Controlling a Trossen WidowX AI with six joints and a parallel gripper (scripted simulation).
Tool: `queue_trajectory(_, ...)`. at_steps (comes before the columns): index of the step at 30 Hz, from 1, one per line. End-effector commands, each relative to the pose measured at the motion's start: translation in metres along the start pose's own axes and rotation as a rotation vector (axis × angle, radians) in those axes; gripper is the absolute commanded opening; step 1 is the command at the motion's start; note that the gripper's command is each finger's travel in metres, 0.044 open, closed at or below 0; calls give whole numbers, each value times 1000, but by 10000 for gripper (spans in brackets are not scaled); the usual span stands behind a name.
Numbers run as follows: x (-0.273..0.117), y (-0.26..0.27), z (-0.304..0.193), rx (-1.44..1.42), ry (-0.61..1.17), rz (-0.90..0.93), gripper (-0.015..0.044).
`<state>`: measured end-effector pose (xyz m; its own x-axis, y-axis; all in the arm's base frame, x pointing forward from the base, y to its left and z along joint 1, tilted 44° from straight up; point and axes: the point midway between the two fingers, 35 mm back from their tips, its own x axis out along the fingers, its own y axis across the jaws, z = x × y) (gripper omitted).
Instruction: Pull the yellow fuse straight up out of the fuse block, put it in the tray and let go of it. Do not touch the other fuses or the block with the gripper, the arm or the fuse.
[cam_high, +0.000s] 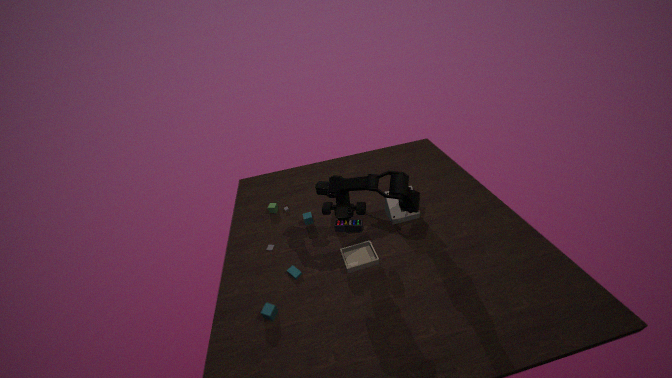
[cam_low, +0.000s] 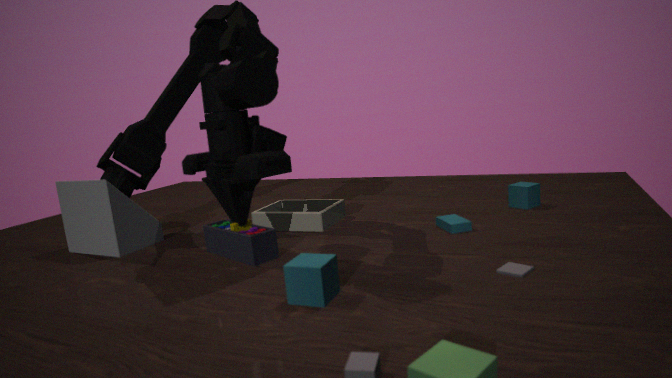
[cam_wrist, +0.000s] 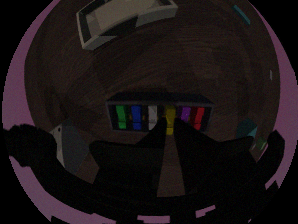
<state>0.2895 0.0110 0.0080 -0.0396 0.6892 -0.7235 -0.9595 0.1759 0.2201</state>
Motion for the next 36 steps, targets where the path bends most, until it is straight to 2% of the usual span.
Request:
queue_trajectory(1, -3, 0, 0, -5, 4, -1, 0)
queue_trajectory(36, -20, 0, 0, -2, 2, -2, 0)
